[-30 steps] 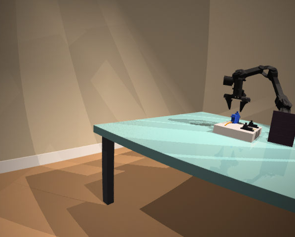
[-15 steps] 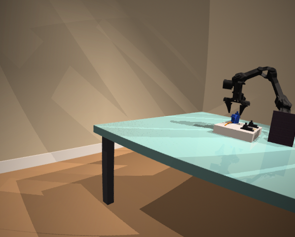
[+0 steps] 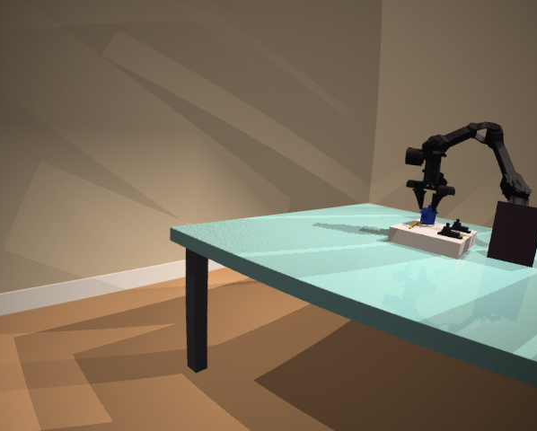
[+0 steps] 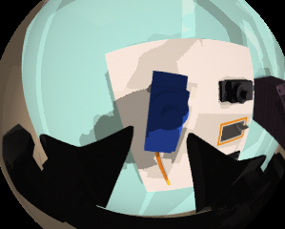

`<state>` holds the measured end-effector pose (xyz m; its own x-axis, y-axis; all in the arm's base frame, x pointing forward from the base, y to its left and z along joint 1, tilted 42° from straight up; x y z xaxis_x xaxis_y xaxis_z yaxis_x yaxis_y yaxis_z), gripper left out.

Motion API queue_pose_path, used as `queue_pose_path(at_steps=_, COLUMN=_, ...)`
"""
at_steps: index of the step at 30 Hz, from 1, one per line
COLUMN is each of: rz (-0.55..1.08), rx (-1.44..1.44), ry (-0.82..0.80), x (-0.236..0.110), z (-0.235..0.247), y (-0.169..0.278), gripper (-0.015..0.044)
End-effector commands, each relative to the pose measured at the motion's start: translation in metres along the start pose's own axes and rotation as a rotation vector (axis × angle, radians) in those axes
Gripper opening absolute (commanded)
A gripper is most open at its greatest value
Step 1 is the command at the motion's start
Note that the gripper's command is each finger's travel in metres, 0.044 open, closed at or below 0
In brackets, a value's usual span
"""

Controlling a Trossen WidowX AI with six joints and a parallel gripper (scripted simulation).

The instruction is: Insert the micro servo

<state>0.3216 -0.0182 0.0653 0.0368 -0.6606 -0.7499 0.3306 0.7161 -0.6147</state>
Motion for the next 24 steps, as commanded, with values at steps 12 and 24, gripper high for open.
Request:
queue_pose_path(at_steps=12, rz=-0.006, rx=-0.005, ry=-0.001, x=-0.008, z=0.000, y=0.000, gripper=0.0000)
queue_pose_path(at_steps=24, rz=-0.005, rx=-0.006, ry=-0.001, x=-0.029, z=-0.013, y=-0.005, gripper=0.0000)
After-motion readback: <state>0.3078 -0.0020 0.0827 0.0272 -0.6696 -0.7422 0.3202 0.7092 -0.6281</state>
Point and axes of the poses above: the point midway between the two fingers, 35 mm back from their tips, its own x axis out along the fingers, its own z axis across the jaws, y = z × x, the point moved 4 cm from there along -x, back along the fingers, and after that the axes turned 3 degrees about -x, right-handed, at the moved point
